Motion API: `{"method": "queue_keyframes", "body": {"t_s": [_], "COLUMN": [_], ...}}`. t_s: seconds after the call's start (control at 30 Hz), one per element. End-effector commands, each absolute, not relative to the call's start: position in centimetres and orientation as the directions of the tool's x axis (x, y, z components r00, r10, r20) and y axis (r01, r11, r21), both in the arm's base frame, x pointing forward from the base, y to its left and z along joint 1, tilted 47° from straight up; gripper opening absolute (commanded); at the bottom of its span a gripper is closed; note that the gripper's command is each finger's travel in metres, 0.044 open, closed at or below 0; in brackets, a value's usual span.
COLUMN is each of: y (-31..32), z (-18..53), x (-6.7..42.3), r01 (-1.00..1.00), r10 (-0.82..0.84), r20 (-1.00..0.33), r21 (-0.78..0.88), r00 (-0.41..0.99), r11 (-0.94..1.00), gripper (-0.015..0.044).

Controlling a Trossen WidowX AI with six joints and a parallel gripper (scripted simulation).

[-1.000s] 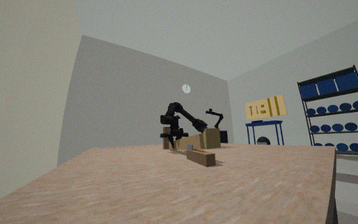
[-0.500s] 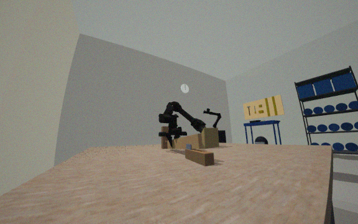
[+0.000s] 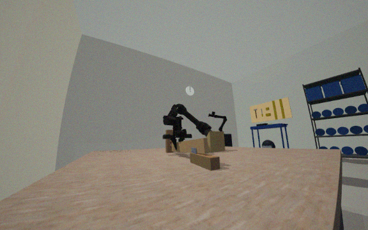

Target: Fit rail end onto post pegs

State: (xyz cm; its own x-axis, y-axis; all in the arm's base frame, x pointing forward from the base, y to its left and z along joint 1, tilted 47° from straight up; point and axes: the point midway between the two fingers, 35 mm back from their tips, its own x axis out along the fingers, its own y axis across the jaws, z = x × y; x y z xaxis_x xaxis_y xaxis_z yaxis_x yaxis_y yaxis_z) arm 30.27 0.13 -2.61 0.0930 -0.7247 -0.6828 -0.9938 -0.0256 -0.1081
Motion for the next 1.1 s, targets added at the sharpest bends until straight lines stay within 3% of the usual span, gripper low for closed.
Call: {"method": "queue_keyframes", "body": {"t_s": [0.0, 1.07], "y": [0.8, 2.0], "z": [-2.4, -1.3], "x": [30.5, 30.3], "r01": [-0.993, -0.993], "r10": [-0.715, -0.715], "r20": [-0.691, -0.692], "r21": [-0.114, -0.114], "r00": [0.102, 0.102], "r11": [-0.032, -0.032], "gripper": [0.0, 0.0]}}
